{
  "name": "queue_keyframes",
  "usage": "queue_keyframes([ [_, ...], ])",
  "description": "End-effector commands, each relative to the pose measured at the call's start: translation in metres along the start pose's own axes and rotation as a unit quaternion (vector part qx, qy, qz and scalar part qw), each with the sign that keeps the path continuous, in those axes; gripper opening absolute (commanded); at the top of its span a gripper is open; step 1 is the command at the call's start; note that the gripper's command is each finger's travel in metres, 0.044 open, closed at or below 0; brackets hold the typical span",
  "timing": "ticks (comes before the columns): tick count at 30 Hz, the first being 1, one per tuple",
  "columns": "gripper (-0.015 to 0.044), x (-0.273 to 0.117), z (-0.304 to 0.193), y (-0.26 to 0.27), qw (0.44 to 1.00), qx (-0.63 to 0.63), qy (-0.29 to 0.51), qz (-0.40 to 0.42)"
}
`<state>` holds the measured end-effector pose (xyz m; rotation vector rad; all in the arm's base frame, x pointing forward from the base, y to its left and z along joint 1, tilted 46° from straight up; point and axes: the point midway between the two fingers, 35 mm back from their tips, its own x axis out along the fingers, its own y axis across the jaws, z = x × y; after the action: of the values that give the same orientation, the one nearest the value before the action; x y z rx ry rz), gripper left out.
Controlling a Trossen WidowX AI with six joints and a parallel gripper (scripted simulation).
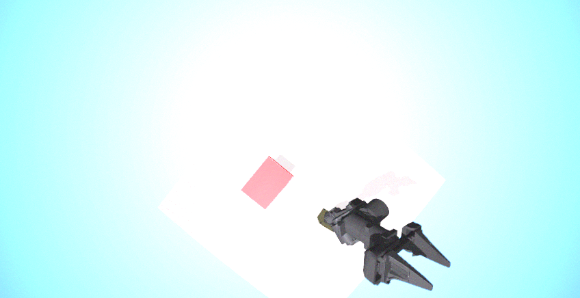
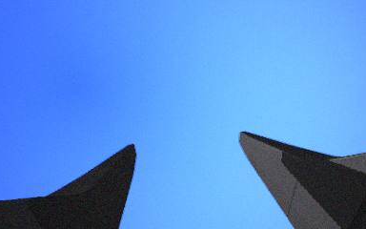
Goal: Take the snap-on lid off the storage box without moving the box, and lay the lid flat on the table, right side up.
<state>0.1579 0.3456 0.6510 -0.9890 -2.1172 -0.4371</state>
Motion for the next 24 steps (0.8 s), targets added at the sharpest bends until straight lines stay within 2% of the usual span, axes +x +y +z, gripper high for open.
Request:
queue_keyframes([
  [1,0.0374,0.0,0.0,0.002,1.0,0.009,0.002,0.004],
  [4,0.0295,-0.009,0.0,0.03,0.989,0.132,0.035,0.059],
  [6,0.0243,-0.019,0.003,0.054,0.965,0.232,0.07,0.104],
  [7,0.0235,-0.025,0.005,0.066,0.948,0.279,0.09,0.126],
  [10,0.0235,-0.048,0.013,0.102,0.88,0.408,0.158,0.184],
  [13,0.0235,-0.062,0.018,0.119,0.837,0.466,0.197,0.208],
  [20,0.0235,-0.147,0.055,0.182,0.584,0.645,0.407,0.277],
  [24,0.0235,-0.178,0.069,0.201,0.54,0.658,0.429,0.301],
])
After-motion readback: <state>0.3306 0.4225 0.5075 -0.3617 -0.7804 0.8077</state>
